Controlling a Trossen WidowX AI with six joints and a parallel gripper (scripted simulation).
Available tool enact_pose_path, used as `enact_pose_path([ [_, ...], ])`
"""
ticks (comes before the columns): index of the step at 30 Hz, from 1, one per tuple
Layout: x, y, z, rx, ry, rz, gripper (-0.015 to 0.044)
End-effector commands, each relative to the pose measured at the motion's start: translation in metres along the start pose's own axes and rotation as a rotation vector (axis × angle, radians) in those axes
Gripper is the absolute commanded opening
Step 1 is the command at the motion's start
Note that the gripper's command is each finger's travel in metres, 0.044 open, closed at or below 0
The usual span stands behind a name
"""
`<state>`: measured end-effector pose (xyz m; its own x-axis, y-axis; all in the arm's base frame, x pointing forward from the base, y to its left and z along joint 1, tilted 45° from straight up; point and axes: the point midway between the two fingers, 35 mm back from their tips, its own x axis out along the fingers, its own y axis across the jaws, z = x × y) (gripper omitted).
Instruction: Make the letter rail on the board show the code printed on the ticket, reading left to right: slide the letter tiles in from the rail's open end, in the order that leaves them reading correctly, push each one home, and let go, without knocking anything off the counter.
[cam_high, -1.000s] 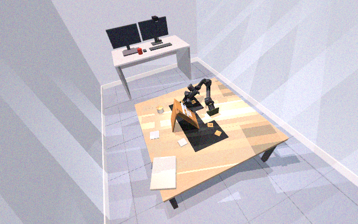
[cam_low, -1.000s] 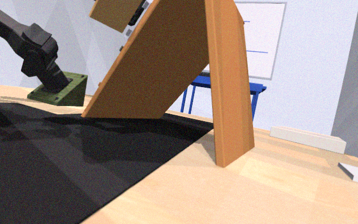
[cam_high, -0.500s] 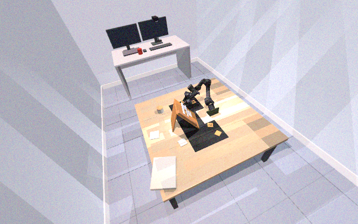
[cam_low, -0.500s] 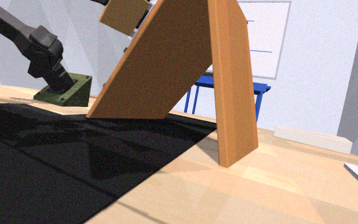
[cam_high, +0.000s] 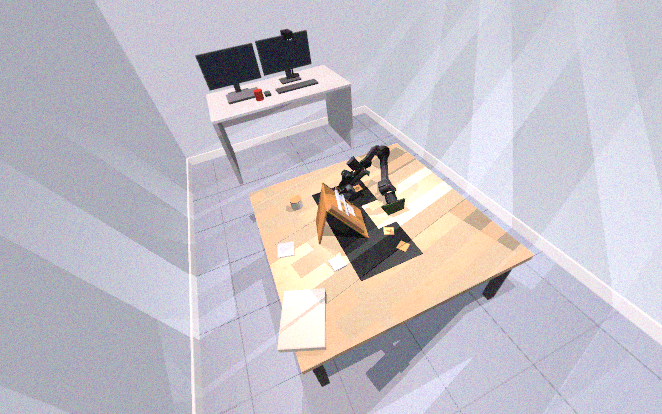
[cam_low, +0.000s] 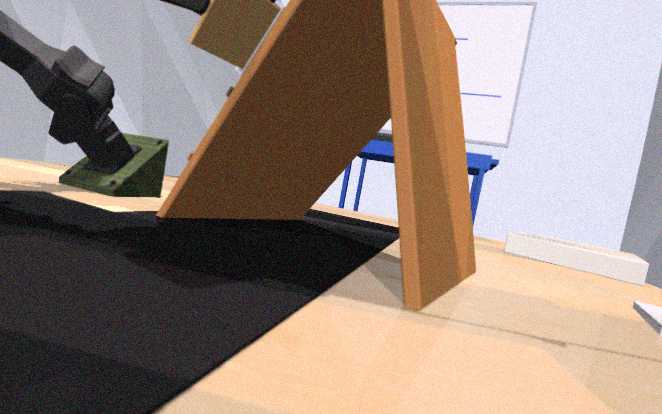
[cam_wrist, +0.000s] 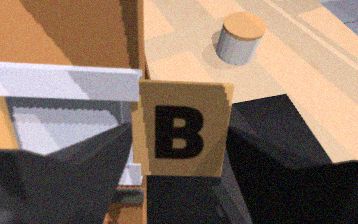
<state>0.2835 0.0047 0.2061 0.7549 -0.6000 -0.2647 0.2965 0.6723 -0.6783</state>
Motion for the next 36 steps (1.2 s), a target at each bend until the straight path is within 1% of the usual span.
enact_pose_path([
  [1, 0.001, 0.003, -0.001, 0.001, 0.002, -0.002, 0.0000],
  [36, 0.001, 0.020, -0.001, 0.002, 0.002, -0.002, 0.0000],
])
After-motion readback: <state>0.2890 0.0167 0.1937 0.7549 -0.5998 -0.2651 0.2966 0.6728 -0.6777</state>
